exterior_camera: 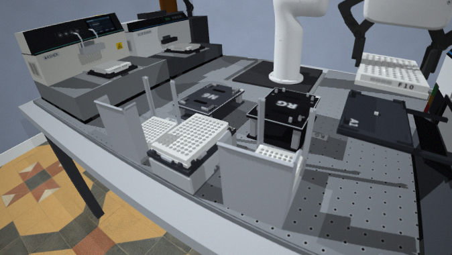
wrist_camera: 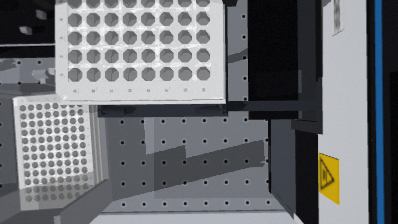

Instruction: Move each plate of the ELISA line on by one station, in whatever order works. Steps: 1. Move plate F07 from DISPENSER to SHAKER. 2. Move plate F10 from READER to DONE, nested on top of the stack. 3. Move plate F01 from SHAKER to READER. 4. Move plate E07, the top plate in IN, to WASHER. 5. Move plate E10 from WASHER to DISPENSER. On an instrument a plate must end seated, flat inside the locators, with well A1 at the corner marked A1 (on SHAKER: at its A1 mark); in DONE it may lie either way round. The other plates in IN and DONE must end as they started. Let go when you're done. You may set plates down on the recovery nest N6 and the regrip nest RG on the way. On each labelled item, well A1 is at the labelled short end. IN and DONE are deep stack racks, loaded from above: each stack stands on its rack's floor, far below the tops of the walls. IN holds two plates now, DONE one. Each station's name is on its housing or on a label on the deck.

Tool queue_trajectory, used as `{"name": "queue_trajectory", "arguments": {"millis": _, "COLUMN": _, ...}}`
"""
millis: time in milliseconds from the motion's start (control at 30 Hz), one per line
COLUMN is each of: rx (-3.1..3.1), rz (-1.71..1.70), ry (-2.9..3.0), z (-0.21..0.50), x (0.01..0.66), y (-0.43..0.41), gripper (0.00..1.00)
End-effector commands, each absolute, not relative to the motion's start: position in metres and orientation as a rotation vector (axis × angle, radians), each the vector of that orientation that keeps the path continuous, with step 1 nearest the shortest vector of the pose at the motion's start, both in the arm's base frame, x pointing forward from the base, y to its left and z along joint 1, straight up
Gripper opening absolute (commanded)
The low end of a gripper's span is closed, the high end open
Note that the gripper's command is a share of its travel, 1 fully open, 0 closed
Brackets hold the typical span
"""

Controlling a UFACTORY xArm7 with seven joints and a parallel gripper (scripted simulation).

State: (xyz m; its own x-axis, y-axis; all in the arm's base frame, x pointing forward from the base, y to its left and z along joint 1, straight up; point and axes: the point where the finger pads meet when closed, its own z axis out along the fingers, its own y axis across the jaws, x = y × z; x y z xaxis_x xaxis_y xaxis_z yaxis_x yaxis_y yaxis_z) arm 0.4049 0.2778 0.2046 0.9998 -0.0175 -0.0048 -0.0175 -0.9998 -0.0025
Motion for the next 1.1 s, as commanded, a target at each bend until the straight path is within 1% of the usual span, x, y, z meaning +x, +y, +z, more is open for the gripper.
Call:
{"name": "queue_trajectory", "arguments": {"millis": 0, "rx": -3.137, "rz": 0.001, "ry": 0.027, "z": 0.212, "x": 0.406, "y": 0.278, "gripper": 0.00}}
{"name": "queue_trajectory", "arguments": {"millis": 567, "rx": -3.137, "rz": 0.001, "ry": 0.027, "z": 0.222, "x": 0.406, "y": 0.278, "gripper": 0.00}}
{"name": "queue_trajectory", "arguments": {"millis": 1067, "rx": -3.137, "rz": 0.001, "ry": 0.017, "z": 0.222, "x": 0.401, "y": 0.235, "gripper": 0.00}}
